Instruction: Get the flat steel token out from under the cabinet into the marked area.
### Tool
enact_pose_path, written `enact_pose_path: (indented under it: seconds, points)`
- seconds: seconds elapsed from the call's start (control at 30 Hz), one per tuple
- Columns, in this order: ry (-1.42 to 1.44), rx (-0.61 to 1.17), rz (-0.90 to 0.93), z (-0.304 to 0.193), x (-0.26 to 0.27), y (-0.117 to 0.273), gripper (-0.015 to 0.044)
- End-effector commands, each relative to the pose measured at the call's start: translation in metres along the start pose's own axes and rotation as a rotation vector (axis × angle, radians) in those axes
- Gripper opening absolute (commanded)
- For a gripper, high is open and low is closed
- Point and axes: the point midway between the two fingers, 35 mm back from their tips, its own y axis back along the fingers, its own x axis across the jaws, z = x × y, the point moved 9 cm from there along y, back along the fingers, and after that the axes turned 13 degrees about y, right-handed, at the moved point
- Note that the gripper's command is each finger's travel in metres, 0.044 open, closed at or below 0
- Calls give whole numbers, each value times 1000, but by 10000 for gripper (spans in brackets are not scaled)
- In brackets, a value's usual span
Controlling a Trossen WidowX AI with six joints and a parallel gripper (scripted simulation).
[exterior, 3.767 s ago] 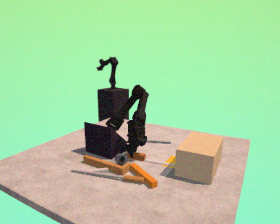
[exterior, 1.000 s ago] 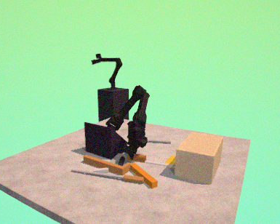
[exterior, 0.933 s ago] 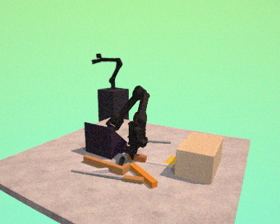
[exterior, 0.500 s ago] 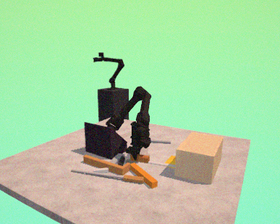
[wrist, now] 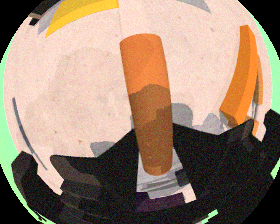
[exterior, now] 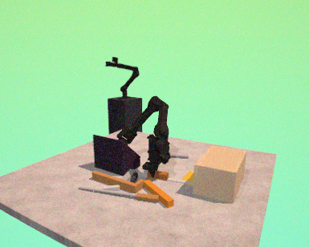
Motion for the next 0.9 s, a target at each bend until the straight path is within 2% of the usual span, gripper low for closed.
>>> enact_pose_path:
  seconds: [0.0,0.87]
  points:
    - [-2,0,-2,6,-2,0,0]
    - [-1,-2,-2,37,-9,1,0]
